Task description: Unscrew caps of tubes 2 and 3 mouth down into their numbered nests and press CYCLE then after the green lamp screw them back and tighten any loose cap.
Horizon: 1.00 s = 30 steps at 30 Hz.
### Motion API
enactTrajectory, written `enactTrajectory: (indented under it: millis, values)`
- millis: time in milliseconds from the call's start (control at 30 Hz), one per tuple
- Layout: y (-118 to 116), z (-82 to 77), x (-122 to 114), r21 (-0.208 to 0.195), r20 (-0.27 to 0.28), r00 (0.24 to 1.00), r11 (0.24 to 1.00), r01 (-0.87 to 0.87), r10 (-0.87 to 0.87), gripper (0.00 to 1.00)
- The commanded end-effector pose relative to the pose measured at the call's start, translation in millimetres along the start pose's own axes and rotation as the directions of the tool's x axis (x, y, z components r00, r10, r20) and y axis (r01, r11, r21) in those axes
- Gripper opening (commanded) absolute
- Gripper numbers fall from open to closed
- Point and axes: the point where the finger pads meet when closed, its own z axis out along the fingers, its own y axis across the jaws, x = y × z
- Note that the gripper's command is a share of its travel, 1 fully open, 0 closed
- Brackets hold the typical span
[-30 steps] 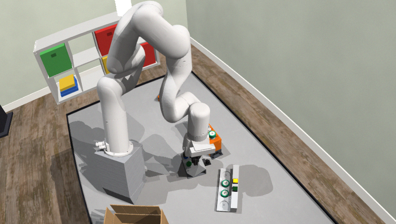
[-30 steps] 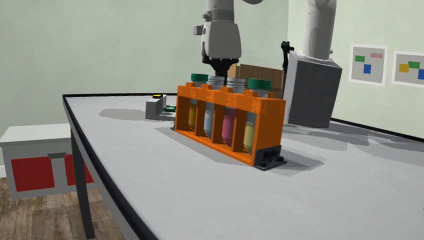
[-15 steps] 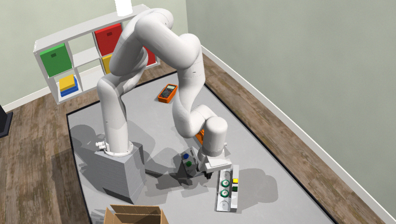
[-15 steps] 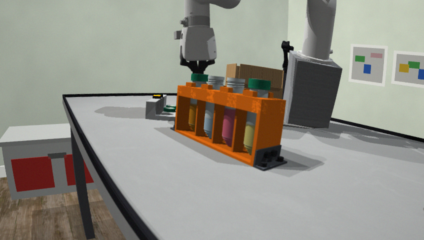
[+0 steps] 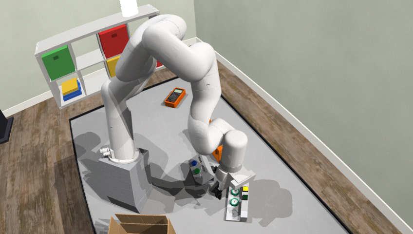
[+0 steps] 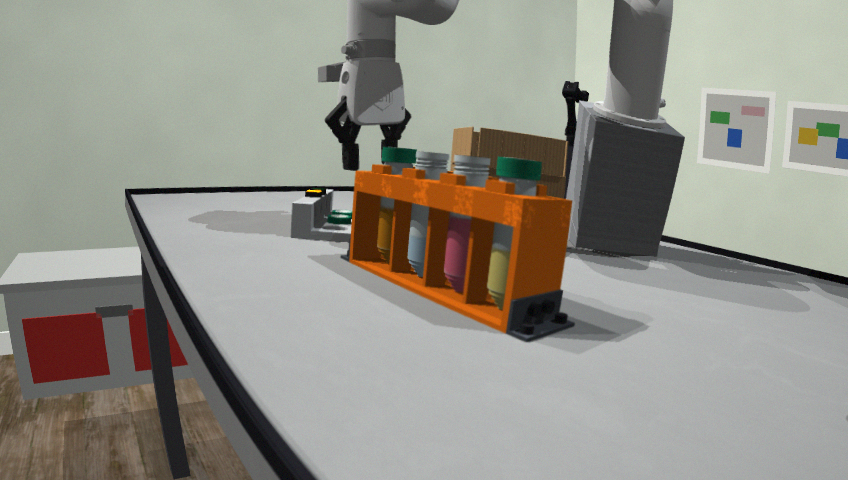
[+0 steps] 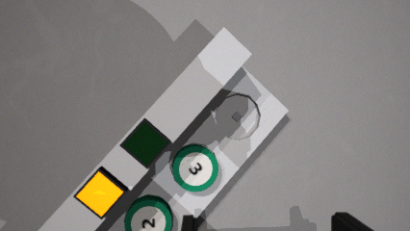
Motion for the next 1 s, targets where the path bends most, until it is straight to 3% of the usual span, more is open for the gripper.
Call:
enactTrajectory:
  millis: [0,133,200,267,467,967]
  values:
    - [-2.4,1.2,13.7,0.056,-0.018,0.963,0.961,0.27,-0.269,1.0]
    - [-2.4,1.3,13.8,0.069,-0.041,0.903,0.9,0.43,-0.428,1.0]
    - [-2.4,1.3,13.8,0.069,-0.041,0.903,0.9,0.43,-0.428,1.0]
    - [-2.3,1.3,13.8,0.078,-0.064,0.823,0.819,0.569,-0.565,1.0]
    - [-2.3,1.4,13.8,0.087,-0.098,0.678,0.673,0.735,-0.728,1.0]
    - [-1.8,1.7,13.8,0.087,-0.098,0.678,0.673,0.735,-0.728,1.0]
